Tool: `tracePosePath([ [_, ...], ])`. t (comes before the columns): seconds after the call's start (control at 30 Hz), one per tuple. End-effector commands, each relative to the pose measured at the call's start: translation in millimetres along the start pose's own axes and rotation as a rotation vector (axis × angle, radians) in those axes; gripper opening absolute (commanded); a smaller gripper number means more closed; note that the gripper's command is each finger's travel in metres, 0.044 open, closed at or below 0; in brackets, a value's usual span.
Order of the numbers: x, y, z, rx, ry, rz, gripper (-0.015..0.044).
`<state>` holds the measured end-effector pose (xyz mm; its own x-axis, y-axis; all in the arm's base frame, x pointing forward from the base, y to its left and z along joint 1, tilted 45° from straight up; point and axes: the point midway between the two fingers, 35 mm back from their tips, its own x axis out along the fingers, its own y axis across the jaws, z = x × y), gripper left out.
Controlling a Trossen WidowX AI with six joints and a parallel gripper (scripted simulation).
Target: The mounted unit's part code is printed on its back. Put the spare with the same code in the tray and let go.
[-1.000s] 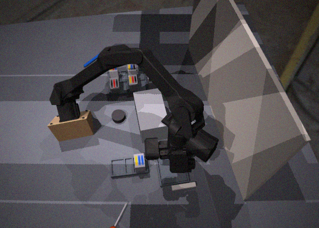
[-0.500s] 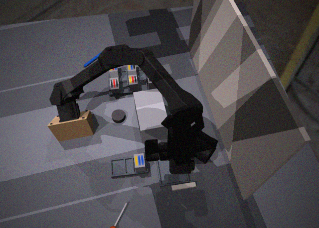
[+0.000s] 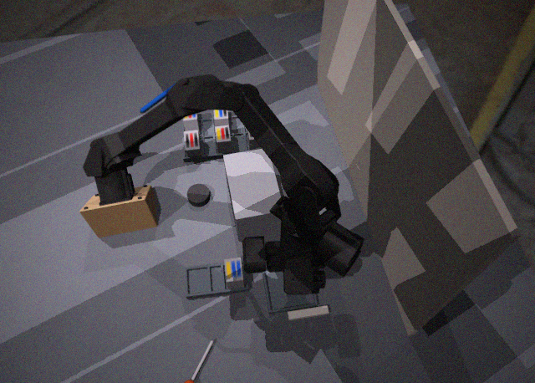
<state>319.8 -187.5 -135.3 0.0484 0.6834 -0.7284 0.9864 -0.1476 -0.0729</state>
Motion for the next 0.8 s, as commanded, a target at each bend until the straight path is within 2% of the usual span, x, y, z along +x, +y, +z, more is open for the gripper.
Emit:
tracePosePath([
  [0.0, 3, -1, 0, 0.008, 0.005, 0.001, 0.0],
  [0.77, 20, -3, -2, 0.008, 0.006, 0.001, 0.0],
])
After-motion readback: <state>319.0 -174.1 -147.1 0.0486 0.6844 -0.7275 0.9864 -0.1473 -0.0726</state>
